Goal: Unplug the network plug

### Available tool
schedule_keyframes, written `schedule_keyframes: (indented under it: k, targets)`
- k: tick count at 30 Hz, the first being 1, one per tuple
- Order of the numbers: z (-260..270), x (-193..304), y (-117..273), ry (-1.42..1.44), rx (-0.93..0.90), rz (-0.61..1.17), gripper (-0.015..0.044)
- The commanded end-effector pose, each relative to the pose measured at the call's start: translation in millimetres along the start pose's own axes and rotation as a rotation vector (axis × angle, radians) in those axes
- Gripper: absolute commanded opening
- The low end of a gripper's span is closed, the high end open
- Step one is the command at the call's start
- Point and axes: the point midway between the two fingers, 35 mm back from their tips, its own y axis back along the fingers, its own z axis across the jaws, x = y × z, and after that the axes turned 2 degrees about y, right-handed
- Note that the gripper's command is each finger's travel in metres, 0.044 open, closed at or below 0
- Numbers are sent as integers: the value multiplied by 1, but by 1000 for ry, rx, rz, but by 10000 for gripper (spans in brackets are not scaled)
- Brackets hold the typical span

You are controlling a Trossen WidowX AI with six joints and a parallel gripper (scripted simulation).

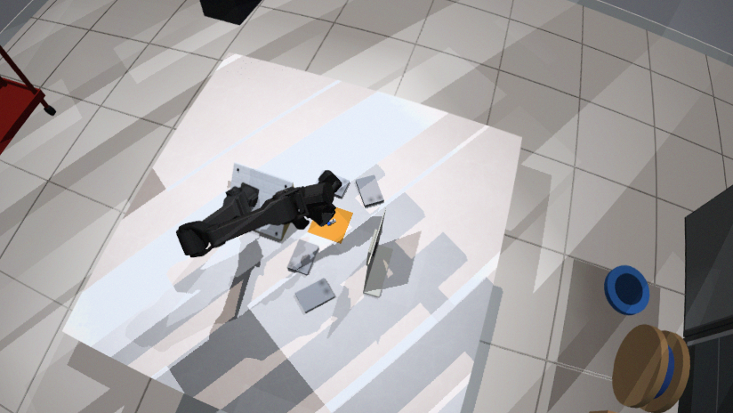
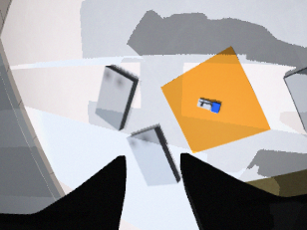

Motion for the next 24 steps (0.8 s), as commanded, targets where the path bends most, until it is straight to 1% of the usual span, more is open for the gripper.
schedule_keyframes:
  k: [1,11,14,24]
  targets:
    - [9,0,14,-2,3,-1,156]
    - [27,3,46,-4,3,-6,156]
    - [28,3,48,-4,3,-7,156]
    - [28,3,48,-4,3,-7,419]
